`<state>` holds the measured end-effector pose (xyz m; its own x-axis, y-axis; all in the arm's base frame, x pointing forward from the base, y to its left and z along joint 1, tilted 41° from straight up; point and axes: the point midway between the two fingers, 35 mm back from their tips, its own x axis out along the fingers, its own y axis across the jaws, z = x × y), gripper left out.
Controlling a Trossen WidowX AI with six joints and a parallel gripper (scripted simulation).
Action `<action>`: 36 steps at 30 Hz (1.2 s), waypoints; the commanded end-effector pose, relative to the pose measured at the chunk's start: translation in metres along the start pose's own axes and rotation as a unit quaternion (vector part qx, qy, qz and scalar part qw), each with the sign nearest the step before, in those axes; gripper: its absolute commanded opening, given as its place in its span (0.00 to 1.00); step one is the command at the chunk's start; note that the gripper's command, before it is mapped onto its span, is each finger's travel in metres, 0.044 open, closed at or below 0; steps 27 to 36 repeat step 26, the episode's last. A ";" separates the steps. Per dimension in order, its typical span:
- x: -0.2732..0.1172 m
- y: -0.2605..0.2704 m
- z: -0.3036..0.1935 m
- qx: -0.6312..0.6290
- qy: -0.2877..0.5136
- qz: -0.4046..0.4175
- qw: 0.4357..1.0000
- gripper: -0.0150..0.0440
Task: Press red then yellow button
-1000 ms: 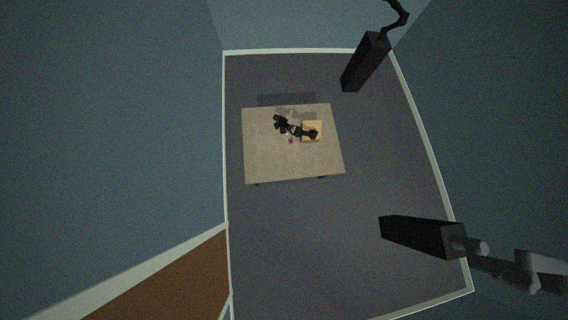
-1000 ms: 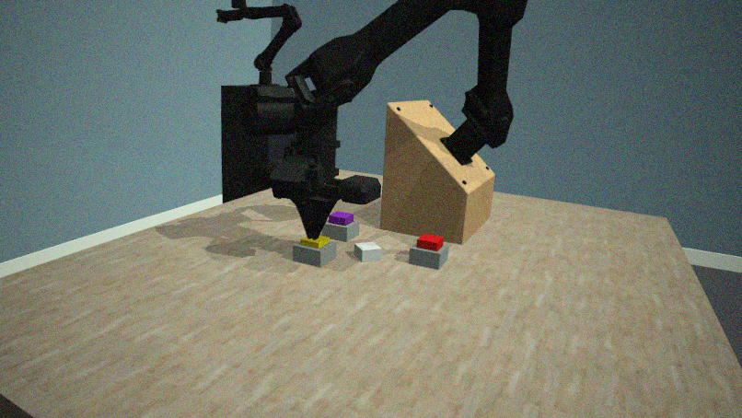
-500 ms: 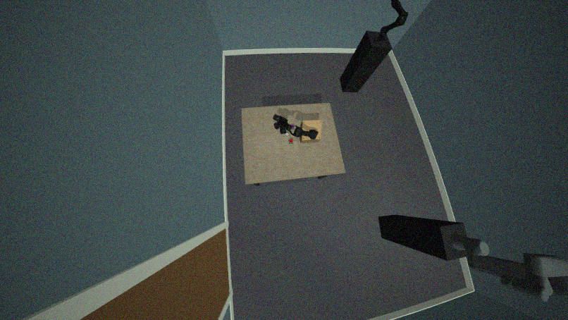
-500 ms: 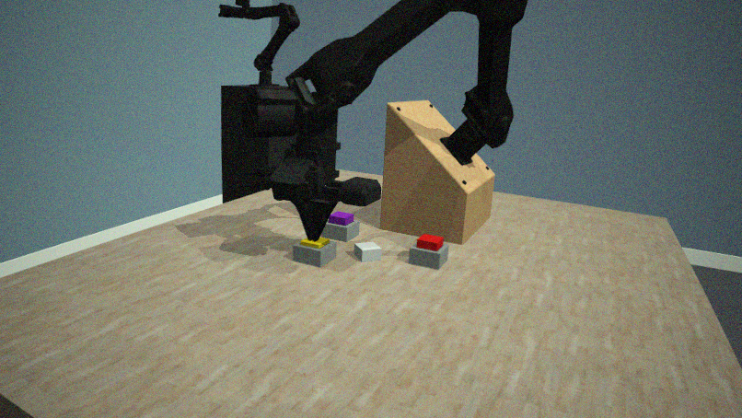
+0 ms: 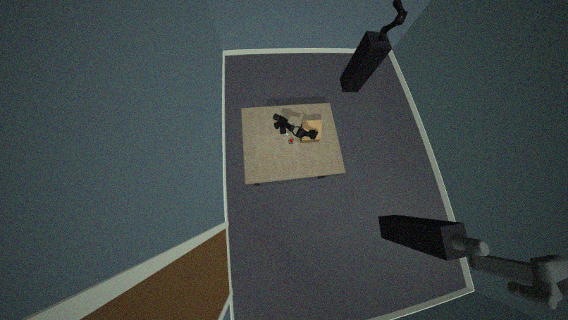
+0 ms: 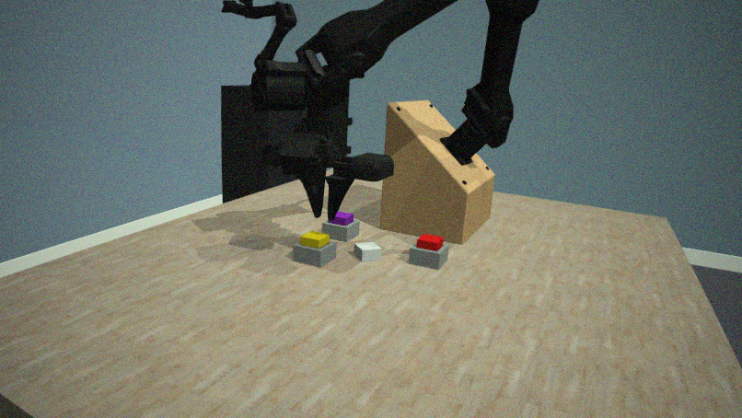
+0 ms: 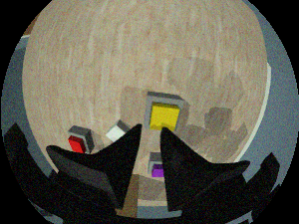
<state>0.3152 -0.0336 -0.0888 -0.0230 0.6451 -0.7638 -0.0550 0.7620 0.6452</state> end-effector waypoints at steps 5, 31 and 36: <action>-0.028 0.123 0.015 -0.010 -0.002 -0.016 1.000 0.73; -0.060 0.305 -0.072 -0.011 0.000 0.010 1.000 0.93; -0.060 0.305 -0.072 -0.011 0.000 0.010 1.000 0.93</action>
